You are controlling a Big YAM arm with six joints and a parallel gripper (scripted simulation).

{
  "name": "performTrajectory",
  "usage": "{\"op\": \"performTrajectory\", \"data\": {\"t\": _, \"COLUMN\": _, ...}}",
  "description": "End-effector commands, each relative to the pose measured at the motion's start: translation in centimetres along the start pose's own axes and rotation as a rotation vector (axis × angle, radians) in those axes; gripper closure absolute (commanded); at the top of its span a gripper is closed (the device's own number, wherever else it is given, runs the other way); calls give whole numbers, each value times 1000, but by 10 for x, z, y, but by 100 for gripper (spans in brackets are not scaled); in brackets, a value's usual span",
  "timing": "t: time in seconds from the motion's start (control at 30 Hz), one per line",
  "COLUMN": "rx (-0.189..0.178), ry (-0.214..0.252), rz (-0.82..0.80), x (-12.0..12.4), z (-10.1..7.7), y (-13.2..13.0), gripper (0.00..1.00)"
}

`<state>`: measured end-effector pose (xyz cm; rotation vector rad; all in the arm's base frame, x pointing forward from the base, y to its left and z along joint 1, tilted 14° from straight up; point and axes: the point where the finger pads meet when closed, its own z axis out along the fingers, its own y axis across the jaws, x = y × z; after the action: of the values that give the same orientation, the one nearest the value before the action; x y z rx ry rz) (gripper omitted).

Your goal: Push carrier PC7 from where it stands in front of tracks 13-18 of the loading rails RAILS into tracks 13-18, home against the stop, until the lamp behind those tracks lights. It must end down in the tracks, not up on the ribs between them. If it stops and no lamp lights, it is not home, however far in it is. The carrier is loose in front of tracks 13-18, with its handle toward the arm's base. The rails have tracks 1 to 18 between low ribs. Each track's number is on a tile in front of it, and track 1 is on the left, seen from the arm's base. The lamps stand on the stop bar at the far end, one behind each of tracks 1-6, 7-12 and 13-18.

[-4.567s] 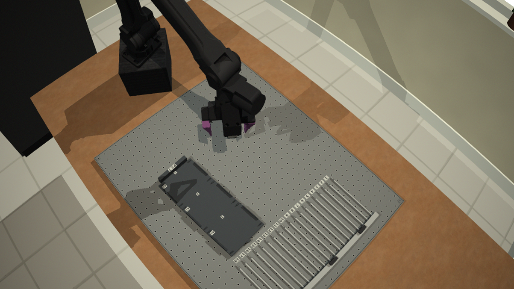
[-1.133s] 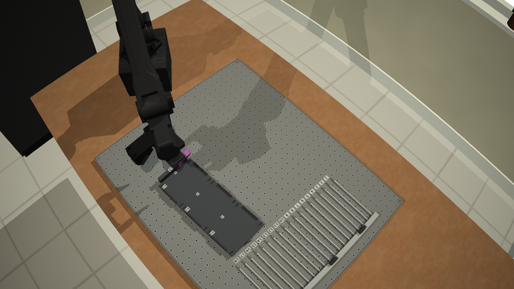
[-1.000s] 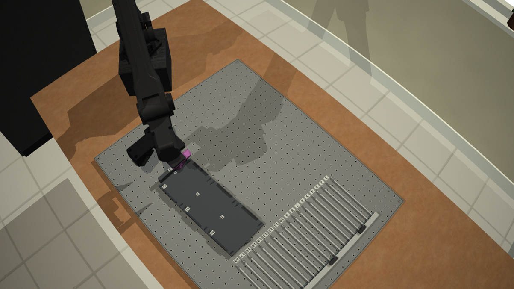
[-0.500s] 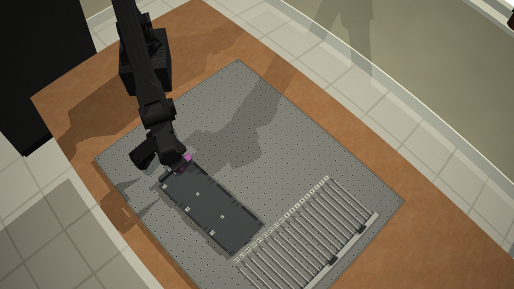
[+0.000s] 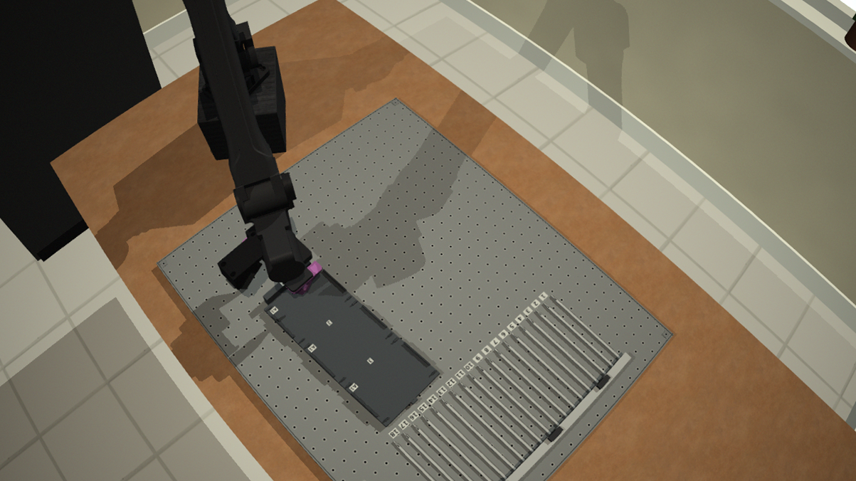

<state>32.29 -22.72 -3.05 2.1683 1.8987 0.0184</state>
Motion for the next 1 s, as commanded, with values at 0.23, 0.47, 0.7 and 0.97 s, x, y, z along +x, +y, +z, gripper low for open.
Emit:
{"op": "performTrajectory", "data": {"t": 0.23, "rx": -6, "ry": -5, "rz": 5, "x": -8, "z": 18, "y": 3, "gripper": 0}}
{"op": "performTrajectory", "data": {"t": 0.47, "rx": -14, "ry": -9, "rz": 6, "x": -11, "z": 29, "y": 8, "gripper": 0}}
{"op": "performTrajectory", "data": {"t": 0.7, "rx": -9, "ry": -7, "rz": 7, "x": -9, "z": 37, "y": 5, "gripper": 0}}
{"op": "performTrajectory", "data": {"t": 0.97, "rx": -10, "ry": -6, "rz": 3, "x": -5, "z": 32, "y": 5, "gripper": 0}}
